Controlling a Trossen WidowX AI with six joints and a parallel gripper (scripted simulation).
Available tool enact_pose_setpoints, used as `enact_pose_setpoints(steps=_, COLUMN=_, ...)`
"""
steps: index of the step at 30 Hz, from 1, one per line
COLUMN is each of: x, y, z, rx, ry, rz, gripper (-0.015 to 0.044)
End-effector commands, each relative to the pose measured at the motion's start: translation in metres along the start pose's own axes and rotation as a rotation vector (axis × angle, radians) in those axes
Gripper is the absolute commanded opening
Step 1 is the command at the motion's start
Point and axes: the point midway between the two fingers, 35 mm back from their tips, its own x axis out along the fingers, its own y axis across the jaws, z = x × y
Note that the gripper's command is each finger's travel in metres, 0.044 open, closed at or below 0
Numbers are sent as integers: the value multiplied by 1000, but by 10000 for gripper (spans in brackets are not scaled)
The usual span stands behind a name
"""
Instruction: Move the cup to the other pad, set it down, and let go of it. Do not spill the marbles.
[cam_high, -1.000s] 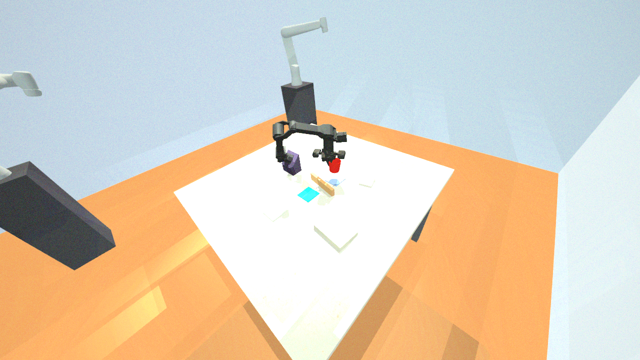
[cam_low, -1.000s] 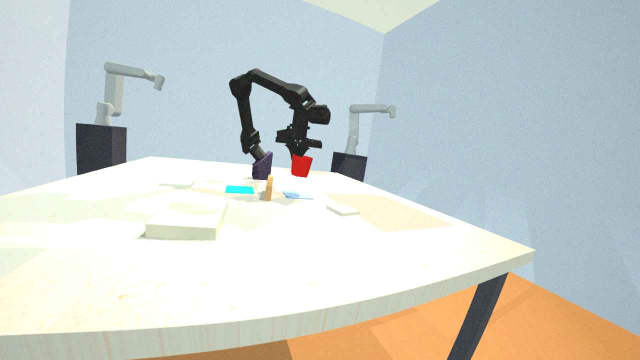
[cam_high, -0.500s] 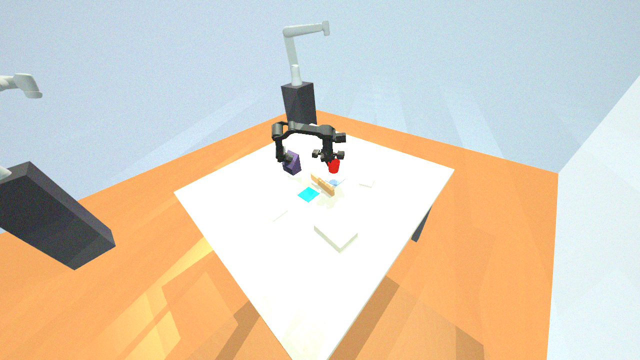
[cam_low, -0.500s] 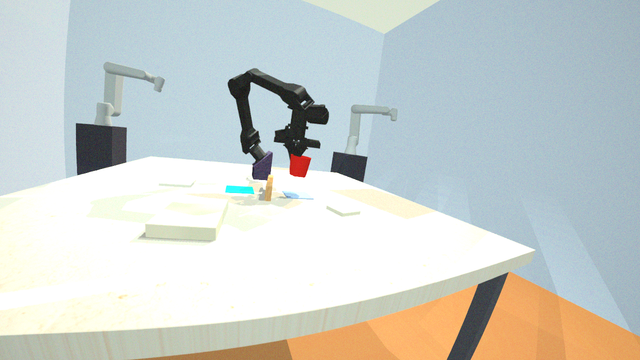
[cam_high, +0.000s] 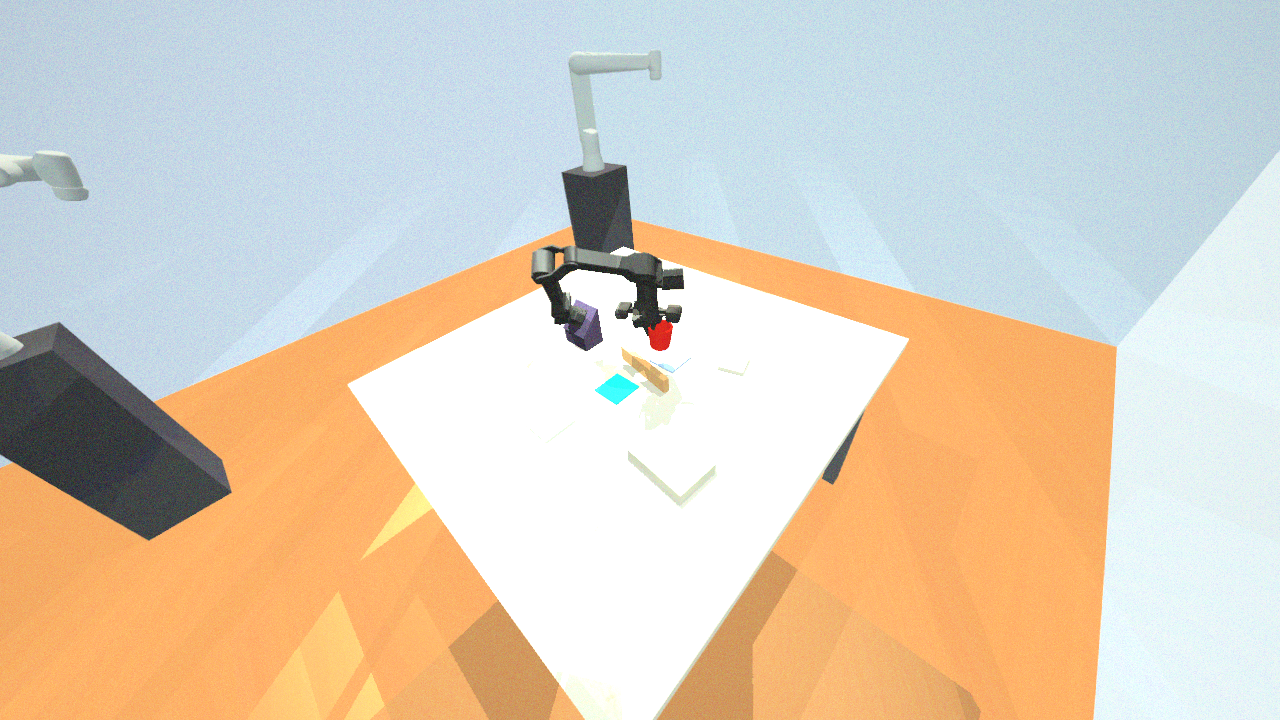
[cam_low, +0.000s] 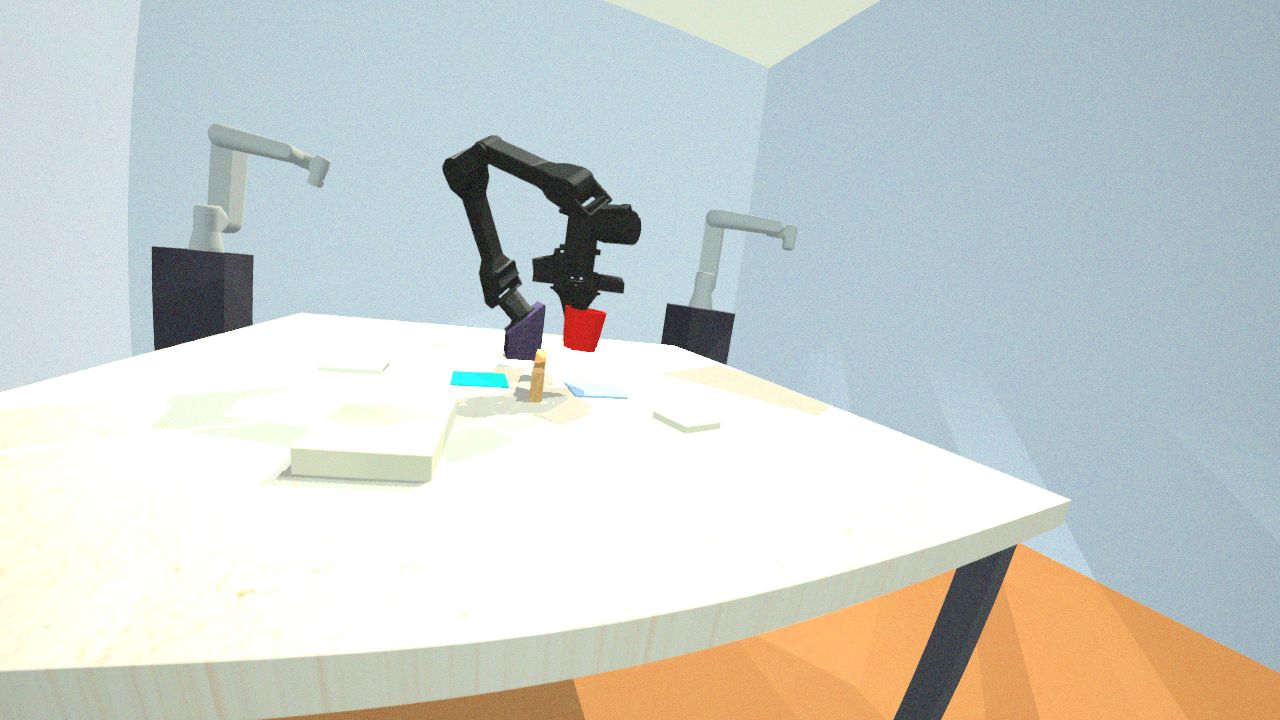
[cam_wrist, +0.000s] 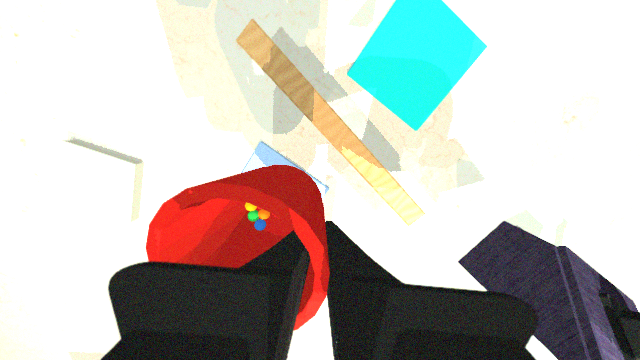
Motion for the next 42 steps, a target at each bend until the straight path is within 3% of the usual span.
enact_pose_setpoints(steps=1, x=0, y=-6, z=7, rx=-5, ry=-3, rz=0, gripper=0)
enact_pose_setpoints(steps=42, x=-3, y=-61, z=74, rx=-6, ry=-6, rz=-3, gripper=0)
